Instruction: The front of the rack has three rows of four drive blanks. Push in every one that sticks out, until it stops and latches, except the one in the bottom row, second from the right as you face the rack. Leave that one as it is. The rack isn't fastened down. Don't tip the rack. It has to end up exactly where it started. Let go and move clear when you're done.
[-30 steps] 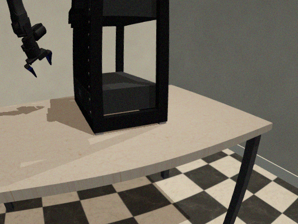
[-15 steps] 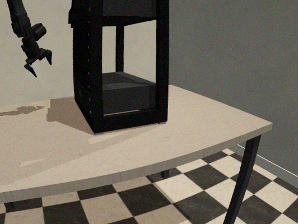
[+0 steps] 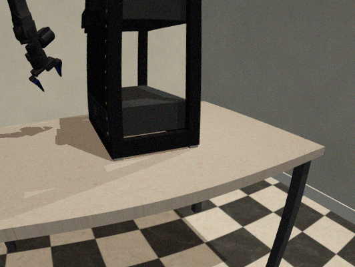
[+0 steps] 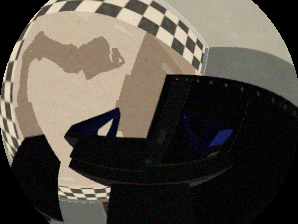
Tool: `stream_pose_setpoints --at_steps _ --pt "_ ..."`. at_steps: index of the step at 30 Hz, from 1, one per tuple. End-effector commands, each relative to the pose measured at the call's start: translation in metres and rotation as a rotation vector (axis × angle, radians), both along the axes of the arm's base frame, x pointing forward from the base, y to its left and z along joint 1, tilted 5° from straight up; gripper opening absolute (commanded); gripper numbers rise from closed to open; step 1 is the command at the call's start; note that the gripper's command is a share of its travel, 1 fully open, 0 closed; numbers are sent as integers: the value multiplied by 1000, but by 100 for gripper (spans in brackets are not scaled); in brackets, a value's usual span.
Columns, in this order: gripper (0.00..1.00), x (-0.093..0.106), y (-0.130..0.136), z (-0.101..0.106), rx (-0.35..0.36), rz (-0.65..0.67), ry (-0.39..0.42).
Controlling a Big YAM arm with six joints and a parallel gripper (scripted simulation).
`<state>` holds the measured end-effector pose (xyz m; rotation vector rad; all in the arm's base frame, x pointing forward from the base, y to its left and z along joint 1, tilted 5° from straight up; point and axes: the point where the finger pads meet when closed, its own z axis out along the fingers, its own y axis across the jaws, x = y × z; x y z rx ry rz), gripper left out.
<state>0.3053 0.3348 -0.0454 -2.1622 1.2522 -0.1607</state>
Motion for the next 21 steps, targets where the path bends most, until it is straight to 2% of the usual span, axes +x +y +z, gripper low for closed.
stream_pose_setpoints --at_steps 1,11,21 --pt "100 5 -2 14 27 -17 -36" --pt "100 3 -27 37 51 -80 -138" --pt "100 5 -89 93 84 -219 -397"
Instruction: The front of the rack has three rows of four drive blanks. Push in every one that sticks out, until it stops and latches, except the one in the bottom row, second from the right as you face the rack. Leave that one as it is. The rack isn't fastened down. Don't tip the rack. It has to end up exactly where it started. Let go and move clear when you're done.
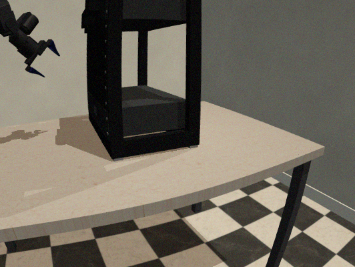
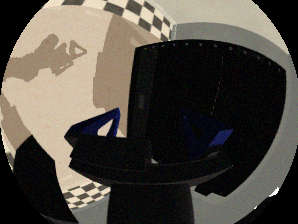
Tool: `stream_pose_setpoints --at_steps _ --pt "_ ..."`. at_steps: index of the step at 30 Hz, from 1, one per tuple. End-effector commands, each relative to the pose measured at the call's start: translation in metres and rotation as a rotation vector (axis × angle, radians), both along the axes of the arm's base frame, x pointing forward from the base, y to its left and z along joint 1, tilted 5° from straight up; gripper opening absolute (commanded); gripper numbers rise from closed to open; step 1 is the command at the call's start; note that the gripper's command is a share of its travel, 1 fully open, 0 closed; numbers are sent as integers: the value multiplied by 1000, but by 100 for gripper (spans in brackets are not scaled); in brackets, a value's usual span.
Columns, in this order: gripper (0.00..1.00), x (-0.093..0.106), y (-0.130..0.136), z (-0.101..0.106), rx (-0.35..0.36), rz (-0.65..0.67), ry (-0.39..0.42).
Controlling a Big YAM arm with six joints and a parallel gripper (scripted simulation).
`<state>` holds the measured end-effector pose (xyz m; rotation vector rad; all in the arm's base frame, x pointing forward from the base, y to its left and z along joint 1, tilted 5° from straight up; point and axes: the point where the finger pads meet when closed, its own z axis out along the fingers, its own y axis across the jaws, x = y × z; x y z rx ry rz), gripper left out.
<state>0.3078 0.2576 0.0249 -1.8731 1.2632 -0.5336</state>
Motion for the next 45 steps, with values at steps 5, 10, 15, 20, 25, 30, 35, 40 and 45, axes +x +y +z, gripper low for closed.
stream_pose_setpoints --at_steps 5,10,15,20,25,30,35,40,45 --pt "100 2 -33 43 43 -67 -169" --pt "100 0 -70 78 67 -156 -326" --pt "100 -1 -106 114 91 -243 -484" --pt "100 0 -135 144 115 -304 -613" --pt "100 0 -146 155 123 -332 -664" --pt "100 -1 -158 166 128 -360 -713" --pt "100 -2 -160 169 131 -361 -727" --pt "100 -1 -158 167 124 -357 -718" --pt "100 -1 -158 167 128 -359 -717"
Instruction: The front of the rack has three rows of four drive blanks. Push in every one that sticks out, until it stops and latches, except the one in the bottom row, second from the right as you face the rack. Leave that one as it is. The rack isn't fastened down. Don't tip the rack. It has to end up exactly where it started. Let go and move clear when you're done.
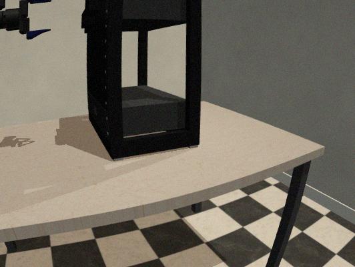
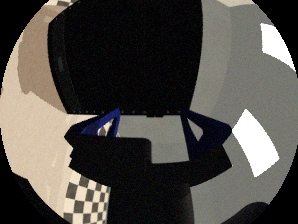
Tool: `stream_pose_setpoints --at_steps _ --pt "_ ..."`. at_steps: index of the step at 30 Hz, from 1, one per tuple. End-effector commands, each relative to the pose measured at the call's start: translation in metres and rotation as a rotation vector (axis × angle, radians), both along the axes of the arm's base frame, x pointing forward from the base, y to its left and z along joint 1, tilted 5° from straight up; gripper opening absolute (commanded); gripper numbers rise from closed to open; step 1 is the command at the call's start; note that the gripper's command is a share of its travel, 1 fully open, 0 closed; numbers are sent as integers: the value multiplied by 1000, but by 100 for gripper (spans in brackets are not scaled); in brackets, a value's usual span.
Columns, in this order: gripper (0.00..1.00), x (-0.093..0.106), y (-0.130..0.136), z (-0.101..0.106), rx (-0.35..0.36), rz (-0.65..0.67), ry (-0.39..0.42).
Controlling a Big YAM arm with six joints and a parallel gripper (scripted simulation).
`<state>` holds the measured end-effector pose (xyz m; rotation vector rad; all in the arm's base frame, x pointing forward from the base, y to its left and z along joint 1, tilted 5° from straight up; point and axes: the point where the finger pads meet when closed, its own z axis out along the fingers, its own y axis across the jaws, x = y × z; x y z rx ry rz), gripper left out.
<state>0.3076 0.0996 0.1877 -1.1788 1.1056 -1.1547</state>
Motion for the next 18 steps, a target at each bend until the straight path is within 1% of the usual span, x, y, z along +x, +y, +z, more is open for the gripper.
stream_pose_setpoints --at_steps 1,11,15,18 --pt "100 -1 0 4 -1 2 -14" --pt "100 2 -3 5 2 -7 -17" --pt "100 18 -2 21 33 -5 -48" --pt "100 27 -11 21 32 -5 -49"
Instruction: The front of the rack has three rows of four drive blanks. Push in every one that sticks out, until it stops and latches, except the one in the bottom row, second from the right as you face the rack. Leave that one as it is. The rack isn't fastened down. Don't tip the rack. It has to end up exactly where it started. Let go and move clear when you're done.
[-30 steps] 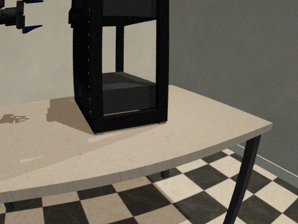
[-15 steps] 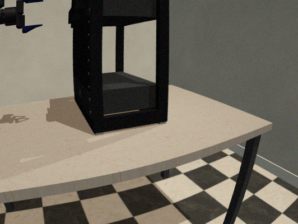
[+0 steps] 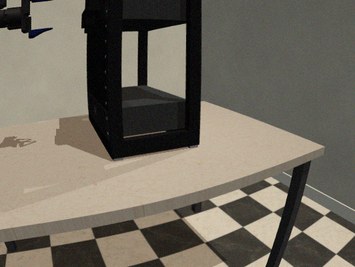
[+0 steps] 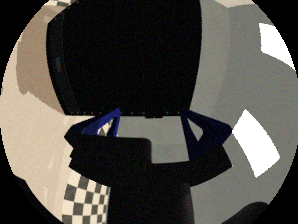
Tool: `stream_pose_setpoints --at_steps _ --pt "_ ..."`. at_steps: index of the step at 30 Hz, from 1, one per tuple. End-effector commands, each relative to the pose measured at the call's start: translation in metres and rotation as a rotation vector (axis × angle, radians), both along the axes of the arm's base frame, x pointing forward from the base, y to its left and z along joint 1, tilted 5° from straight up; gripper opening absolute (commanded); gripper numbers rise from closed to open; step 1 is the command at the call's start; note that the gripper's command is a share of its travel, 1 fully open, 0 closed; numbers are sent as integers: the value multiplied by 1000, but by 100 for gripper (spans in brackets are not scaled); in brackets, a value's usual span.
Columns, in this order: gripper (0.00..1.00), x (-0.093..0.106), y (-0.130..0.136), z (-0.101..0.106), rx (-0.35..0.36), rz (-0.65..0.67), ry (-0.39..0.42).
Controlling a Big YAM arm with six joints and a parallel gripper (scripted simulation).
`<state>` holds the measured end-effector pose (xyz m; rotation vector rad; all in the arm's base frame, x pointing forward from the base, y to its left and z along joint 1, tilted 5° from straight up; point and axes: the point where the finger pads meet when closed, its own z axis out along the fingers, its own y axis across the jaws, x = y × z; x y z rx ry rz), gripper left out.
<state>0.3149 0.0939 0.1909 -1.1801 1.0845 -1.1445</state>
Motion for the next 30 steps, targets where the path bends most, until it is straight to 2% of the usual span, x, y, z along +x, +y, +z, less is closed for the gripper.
stream_pose_setpoints --at_steps 1,8,10,15,18,20,30 --pt "100 24 -8 18 31 -25 -39" --pt "100 57 -37 18 21 -25 -39" --pt "100 57 -37 18 21 -25 -39" --pt "100 74 -52 18 18 -25 -38" --pt "100 76 -54 18 17 -25 -38" --pt "100 65 -46 1 6 -3 8" --pt "100 66 -50 0 6 -13 11"
